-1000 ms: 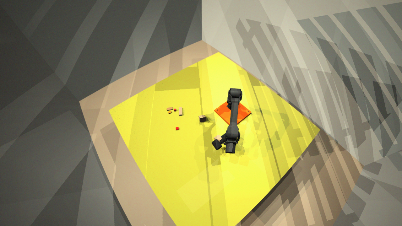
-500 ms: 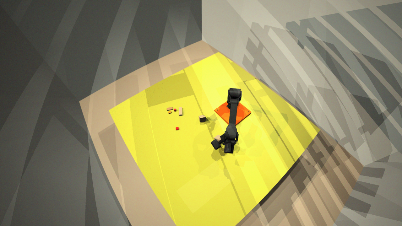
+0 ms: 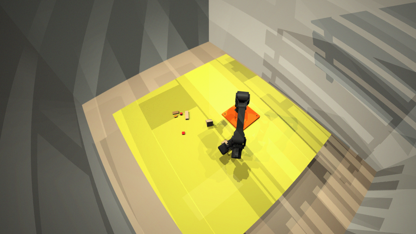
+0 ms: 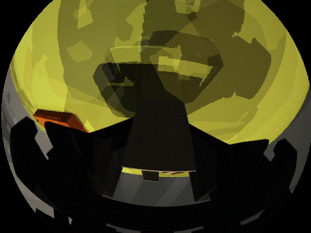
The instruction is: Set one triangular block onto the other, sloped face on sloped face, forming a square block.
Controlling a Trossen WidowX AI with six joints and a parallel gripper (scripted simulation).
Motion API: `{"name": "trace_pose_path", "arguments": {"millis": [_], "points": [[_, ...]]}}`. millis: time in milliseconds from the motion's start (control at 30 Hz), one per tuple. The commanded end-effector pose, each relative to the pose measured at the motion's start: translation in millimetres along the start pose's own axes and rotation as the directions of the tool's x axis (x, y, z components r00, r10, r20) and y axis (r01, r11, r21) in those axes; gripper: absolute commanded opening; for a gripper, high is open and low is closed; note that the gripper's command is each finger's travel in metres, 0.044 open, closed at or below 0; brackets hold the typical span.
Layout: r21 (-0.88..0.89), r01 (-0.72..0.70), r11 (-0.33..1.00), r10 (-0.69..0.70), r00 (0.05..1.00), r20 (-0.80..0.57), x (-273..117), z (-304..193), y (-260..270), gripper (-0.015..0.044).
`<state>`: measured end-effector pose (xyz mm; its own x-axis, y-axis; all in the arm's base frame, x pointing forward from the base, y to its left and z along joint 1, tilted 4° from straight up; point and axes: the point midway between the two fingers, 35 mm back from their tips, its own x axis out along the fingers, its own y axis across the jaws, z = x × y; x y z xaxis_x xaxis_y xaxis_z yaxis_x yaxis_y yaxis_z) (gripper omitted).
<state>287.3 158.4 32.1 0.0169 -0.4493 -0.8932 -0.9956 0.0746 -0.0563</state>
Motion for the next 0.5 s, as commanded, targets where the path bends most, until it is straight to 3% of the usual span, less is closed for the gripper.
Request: {"name": "trace_pose_path", "arguments": {"millis": [0,133,300,467], "points": [[-0.004,0.002,1.0,-0.002,1.0,-0.004,1.2,-0.3,-0.1,0.0164],[-0.004,0.002,1.0,-0.002,1.0,-0.004,1.2,-0.3,-0.1,0.0138],[-0.002,0.001,1.0,-0.001,1.0,-0.002,-0.6,-0.9,-0.1,0.0006],[0.0,0.001,1.0,-0.001,1.0,0.004,-2.1,-1.7,0.0,0.0]]}}
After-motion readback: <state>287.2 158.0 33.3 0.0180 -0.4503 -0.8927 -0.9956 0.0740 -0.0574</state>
